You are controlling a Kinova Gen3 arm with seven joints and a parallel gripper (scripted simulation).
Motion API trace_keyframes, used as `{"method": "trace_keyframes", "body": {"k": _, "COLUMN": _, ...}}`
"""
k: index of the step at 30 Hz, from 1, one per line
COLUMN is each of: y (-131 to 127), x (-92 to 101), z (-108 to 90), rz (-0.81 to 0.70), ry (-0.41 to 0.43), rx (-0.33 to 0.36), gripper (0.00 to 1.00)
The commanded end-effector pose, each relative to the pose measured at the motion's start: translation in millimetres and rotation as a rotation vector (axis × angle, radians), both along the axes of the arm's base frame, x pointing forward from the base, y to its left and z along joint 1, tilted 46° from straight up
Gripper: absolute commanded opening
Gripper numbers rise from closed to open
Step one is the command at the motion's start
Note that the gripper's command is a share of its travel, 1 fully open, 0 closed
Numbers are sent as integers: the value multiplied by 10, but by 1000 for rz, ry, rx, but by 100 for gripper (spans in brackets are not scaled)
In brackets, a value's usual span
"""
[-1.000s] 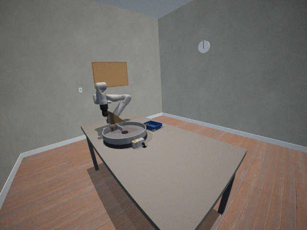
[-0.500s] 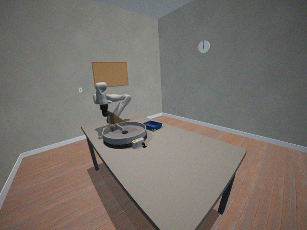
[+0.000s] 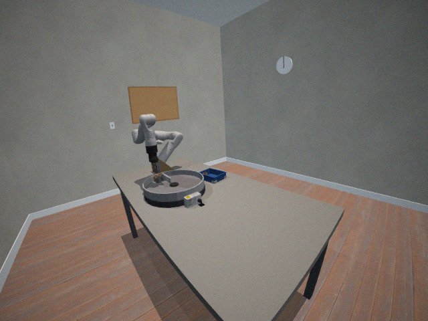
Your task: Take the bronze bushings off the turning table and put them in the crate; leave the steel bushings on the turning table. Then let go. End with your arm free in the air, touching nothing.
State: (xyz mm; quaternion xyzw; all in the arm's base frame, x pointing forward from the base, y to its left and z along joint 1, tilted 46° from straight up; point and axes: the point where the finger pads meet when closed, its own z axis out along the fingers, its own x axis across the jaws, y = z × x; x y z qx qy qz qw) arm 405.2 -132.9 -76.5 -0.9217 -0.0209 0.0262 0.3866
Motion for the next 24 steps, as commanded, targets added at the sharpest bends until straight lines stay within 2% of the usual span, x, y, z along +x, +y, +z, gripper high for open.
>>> {"method": "trace_keyframes", "body": {"k": 1, "y": -7, "x": 7, "z": 10, "rz": 0, "ry": -2, "rx": -2, "gripper": 0}}
{"method": "trace_keyframes", "body": {"k": 6, "y": 257, "x": 481, "z": 235, "rz": 17, "ry": -20, "rx": 0, "gripper": 0}}
{"method": "trace_keyframes", "body": {"k": 18, "y": 257, "x": 481, "z": 235, "rz": 17, "ry": -20, "rx": 0, "gripper": 0}}
{"method": "trace_keyframes", "body": {"k": 23, "y": 521, "x": 956, "z": 461, "rz": 34, "ry": -38, "rx": 2, "gripper": 0}}
{"method": "trace_keyframes", "body": {"k": 24, "y": 521, "x": 956, "z": 461, "rz": 34, "ry": -38, "rx": 2, "gripper": 0}}
